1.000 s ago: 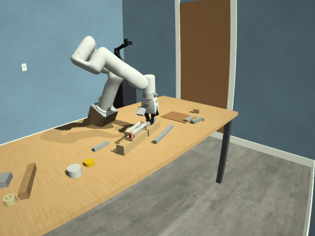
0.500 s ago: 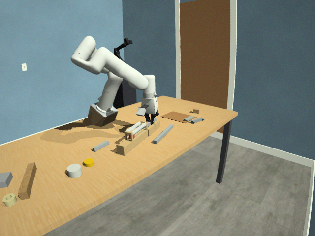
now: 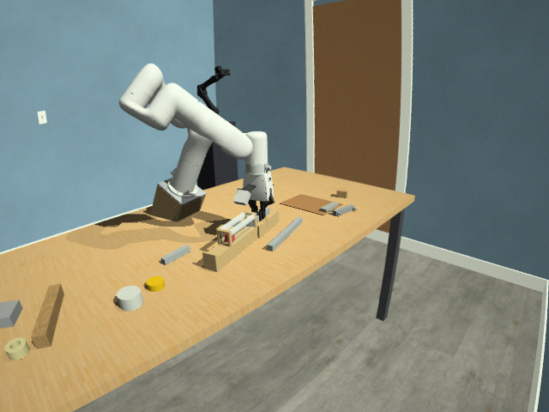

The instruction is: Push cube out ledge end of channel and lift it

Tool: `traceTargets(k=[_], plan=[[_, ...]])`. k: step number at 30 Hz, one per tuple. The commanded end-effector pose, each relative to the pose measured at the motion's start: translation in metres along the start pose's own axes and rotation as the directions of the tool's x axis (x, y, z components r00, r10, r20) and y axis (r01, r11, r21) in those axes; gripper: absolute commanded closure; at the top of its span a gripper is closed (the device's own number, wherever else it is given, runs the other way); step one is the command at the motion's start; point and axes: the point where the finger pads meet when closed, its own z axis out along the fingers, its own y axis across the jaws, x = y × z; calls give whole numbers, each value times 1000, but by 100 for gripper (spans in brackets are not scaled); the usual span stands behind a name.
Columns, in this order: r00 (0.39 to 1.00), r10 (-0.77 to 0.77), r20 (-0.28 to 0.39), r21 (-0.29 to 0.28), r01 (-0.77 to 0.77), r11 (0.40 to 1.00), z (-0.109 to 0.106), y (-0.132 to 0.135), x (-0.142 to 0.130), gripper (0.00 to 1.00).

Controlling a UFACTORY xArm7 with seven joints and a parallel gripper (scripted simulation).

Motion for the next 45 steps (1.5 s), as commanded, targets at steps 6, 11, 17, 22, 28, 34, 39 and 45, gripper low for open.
traceTargets(k=[6, 11, 17, 22, 28, 34, 39, 45], plan=[[1000, -2, 1, 2, 2, 1000, -1, -1, 22, 100], [1000, -2, 1, 2, 2, 1000, -1, -1, 31, 100], [1000, -2, 1, 2, 2, 1000, -1, -1, 33, 100], [1000, -2, 1, 2, 2, 1000, -1, -1, 33, 100], [1000, -2, 1, 2, 2, 1000, -1, -1, 33, 100], [1000, -2, 1, 2, 2, 1000, -1, -1, 33, 62], [1000, -2, 1, 2, 2, 1000, -1, -1, 33, 62], [1000, -2, 1, 2, 2, 1000, -1, -1, 33, 62]])
